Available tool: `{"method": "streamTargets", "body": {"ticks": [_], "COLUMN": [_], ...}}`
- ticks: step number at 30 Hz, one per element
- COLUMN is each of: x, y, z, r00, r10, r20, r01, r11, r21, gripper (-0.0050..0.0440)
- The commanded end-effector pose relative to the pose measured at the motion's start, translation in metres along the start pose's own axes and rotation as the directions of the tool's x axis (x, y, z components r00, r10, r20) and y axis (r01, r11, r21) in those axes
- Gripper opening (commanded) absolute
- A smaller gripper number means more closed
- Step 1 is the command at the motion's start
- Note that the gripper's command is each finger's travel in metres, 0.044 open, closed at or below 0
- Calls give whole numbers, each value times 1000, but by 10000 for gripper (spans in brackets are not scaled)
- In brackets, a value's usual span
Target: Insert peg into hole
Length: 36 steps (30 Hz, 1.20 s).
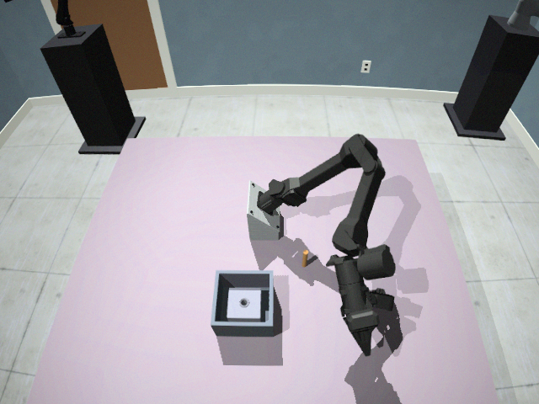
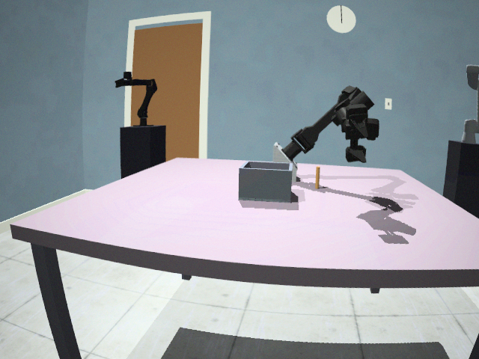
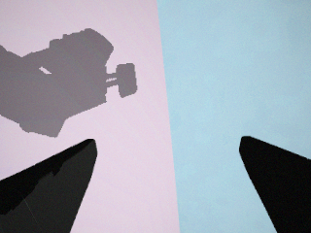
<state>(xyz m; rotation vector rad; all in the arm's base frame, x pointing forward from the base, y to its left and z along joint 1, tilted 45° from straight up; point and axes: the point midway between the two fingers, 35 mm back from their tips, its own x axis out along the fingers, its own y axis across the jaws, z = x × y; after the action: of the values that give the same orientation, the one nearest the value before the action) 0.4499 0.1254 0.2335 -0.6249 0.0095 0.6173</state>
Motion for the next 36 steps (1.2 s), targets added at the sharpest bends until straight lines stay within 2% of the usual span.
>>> {"method": "streamTargets", "body": {"ticks": [1,17,18,20,26,32,34,35,36], "x": [0,0,-1,-10,-38,-71,-71,-82,-89], "y": [0,0,1,7,17,32,32,44,42], "z": [0,0,-3,-24,-63,-91,-91,-99,-102], "r00": [1000,1000,1000,994,956,899,899,864,861], "r10": [0,0,7,61,170,282,282,342,345], "r20": [0,0,-11,-95,-237,-336,-336,-369,-373], "r01": [0,0,-6,-47,-53,19,19,37,75], "r11": [1000,1000,1000,989,900,741,741,689,640], "r21": [0,0,15,143,432,672,672,724,765], "gripper": [400,400,424,440,440,440,440,440,440]}}
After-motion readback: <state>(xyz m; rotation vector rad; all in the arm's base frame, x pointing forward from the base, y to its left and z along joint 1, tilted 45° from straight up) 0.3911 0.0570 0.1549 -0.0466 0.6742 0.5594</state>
